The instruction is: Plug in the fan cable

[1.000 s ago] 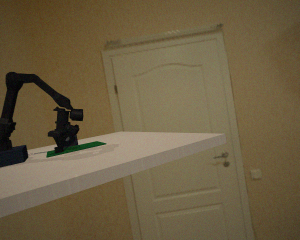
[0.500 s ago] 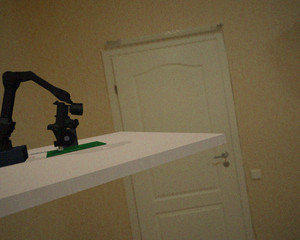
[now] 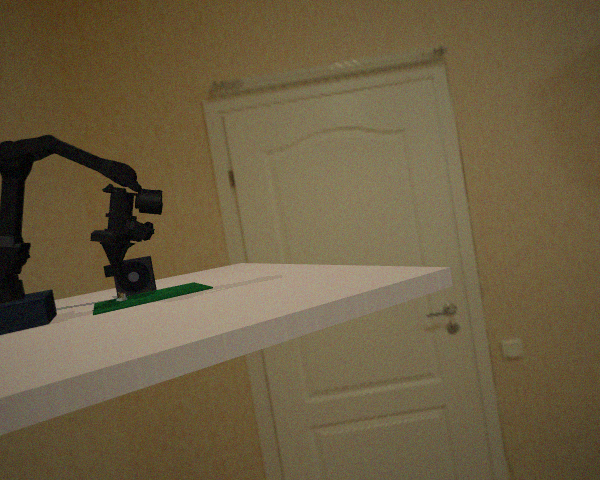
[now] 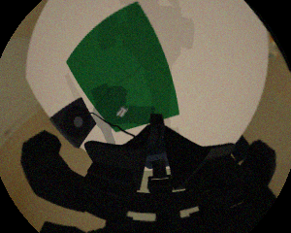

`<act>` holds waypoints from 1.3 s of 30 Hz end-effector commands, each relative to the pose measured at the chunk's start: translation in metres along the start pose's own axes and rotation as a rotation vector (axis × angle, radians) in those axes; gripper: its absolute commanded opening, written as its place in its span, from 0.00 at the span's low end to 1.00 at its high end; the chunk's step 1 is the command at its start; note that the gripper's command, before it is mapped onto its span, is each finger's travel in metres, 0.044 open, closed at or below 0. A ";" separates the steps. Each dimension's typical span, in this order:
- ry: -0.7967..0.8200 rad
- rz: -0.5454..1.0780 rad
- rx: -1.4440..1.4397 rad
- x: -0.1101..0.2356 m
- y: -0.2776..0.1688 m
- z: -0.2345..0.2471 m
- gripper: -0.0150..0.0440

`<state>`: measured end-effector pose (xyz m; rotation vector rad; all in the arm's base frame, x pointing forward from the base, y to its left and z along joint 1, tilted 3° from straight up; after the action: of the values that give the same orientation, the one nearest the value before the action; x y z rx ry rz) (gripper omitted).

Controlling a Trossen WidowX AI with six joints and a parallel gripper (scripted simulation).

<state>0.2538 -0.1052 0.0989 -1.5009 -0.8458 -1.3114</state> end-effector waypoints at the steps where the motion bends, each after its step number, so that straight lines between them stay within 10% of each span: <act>1: 0.002 -0.011 -0.004 0.013 -0.003 0.001 0.25; 39: -0.146 -0.126 1.089 0.024 0.032 0.091 0.25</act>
<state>0.3124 -0.0371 0.1156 -0.7261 -1.4081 -0.6504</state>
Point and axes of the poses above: the point midway between the two fingers, 35 mm back from their tips, its own x axis back along the fingers, its own z axis across the jaws, y = z × x, the point moved 2 cm from there along x, back along the fingers, and after that the axes turned 15 degrees about x, right-handed, at the moved point
